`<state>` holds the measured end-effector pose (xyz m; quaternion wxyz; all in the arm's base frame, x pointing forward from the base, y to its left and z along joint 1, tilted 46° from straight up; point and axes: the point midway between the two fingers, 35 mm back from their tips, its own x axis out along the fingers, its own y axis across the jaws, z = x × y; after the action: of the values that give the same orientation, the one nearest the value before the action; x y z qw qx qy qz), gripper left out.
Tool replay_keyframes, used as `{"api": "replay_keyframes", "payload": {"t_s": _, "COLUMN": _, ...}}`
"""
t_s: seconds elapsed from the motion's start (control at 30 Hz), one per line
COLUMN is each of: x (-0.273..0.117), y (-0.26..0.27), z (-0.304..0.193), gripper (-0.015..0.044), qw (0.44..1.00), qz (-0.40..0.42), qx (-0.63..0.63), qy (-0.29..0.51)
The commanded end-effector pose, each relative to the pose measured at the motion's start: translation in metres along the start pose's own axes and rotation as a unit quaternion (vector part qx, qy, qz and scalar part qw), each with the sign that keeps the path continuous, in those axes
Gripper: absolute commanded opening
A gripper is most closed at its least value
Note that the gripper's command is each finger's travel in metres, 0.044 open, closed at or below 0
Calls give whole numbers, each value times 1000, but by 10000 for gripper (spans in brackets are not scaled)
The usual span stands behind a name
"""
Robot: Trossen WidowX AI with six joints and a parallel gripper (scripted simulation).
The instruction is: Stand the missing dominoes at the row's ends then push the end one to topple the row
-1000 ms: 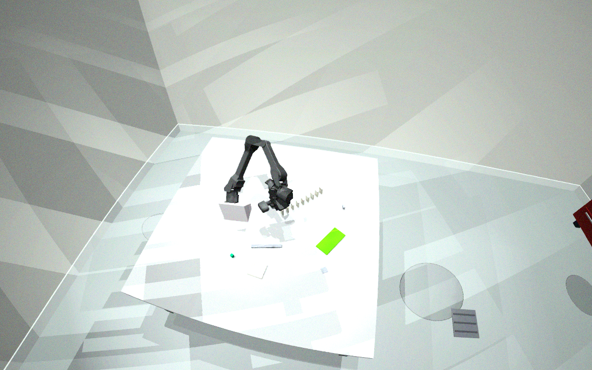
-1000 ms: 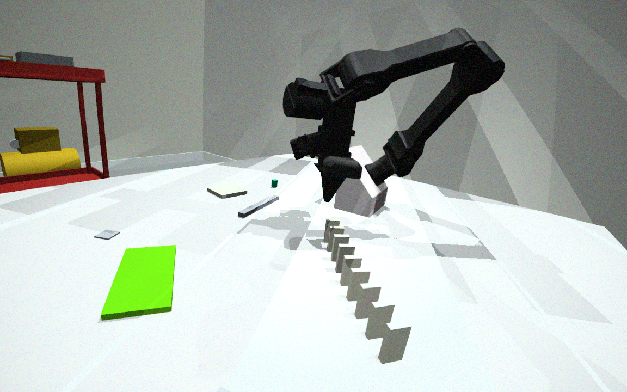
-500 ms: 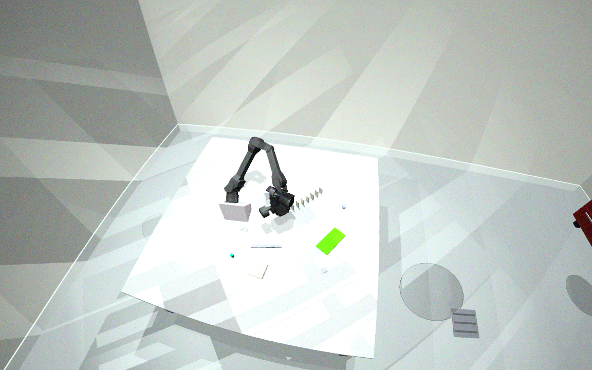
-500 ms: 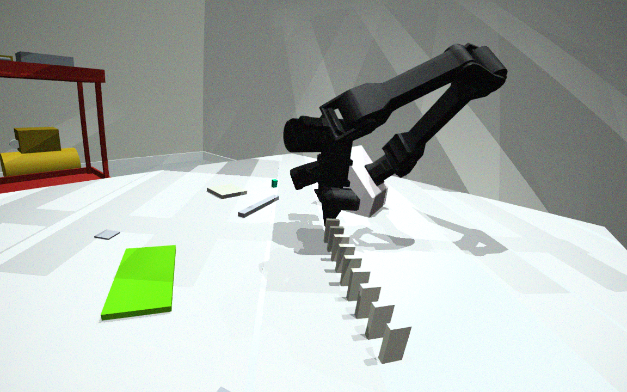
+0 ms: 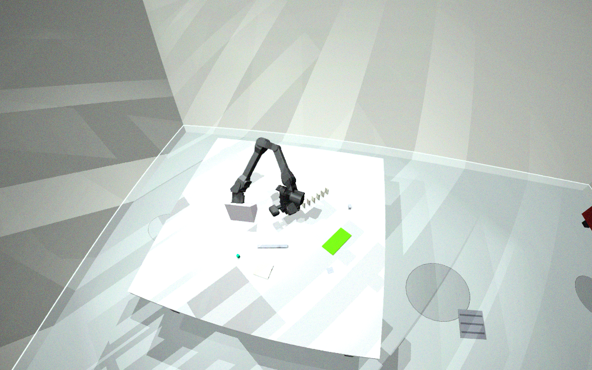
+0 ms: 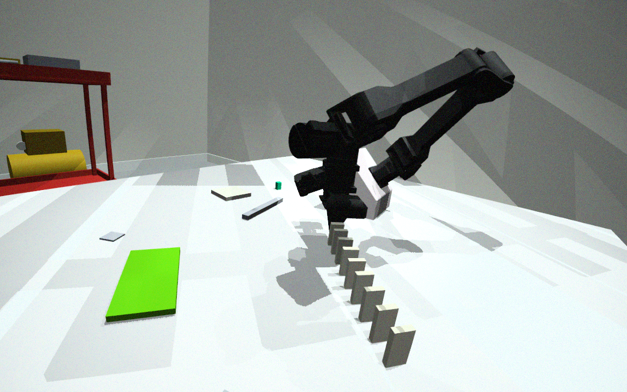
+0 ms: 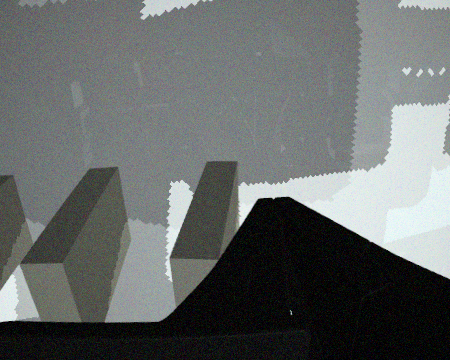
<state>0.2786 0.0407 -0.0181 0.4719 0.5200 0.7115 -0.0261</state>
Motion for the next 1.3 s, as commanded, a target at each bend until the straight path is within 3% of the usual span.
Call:
{"api": "replay_keyframes", "payload": {"t_s": 0.0, "x": -1, "y": 9, "z": -1, "gripper": 0, "qw": 1000, "qz": 3, "qx": 1, "qy": 1}}
{"api": "replay_keyframes", "payload": {"t_s": 0.1, "x": -3, "y": 5, "z": 1, "gripper": 0, "qw": 1000, "qz": 1, "qx": 0, "qy": -3}}
{"api": "replay_keyframes", "payload": {"t_s": 0.33, "x": -59, "y": 31, "z": -2, "gripper": 0, "qw": 1000, "qz": 3, "qx": 1, "qy": 0}}
{"api": "replay_keyframes", "payload": {"t_s": 1.27, "x": -61, "y": 32, "z": -3, "gripper": 0, "qw": 1000, "qz": 3, "qx": 1, "qy": 1}}
